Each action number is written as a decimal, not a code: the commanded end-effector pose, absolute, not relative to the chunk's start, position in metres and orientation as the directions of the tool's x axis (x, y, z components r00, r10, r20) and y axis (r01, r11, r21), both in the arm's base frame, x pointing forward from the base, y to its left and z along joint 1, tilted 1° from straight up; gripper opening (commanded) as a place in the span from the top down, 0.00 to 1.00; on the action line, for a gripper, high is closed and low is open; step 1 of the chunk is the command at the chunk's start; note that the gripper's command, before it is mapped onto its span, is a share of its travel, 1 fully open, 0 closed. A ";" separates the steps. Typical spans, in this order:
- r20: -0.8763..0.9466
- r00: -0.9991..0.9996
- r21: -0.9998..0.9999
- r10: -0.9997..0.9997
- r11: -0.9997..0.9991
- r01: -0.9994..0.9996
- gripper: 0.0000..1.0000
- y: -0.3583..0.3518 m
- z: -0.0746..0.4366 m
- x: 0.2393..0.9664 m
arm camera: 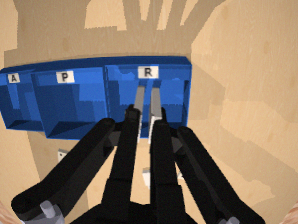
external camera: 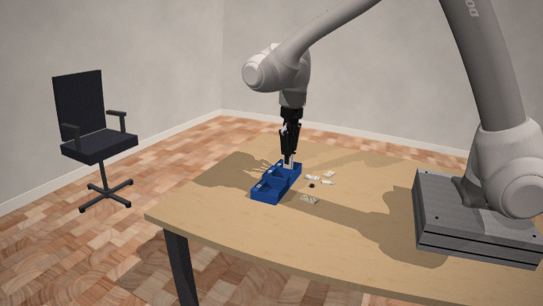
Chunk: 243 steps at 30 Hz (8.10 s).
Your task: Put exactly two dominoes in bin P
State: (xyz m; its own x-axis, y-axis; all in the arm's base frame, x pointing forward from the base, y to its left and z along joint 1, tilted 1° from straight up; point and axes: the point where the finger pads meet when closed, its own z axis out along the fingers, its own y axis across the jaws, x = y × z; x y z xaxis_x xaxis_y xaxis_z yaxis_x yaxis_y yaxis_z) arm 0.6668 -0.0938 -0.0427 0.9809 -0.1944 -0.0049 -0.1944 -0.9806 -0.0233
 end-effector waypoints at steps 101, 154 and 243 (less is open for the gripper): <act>-0.005 0.981 -0.023 -0.194 -0.981 -0.194 0.95 -0.010 -0.010 0.670; -0.005 0.981 -0.023 -0.194 -0.981 -0.194 0.95 -0.010 -0.041 0.670; -0.005 0.981 -0.023 -0.194 -0.981 -0.194 0.95 0.074 -0.039 0.680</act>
State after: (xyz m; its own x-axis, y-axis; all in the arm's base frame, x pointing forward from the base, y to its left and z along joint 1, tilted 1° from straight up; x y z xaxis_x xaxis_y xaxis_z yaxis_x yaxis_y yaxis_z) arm 0.6796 0.0735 -0.0385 0.9809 -0.1944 -0.0048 -0.1944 -0.9806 -0.0232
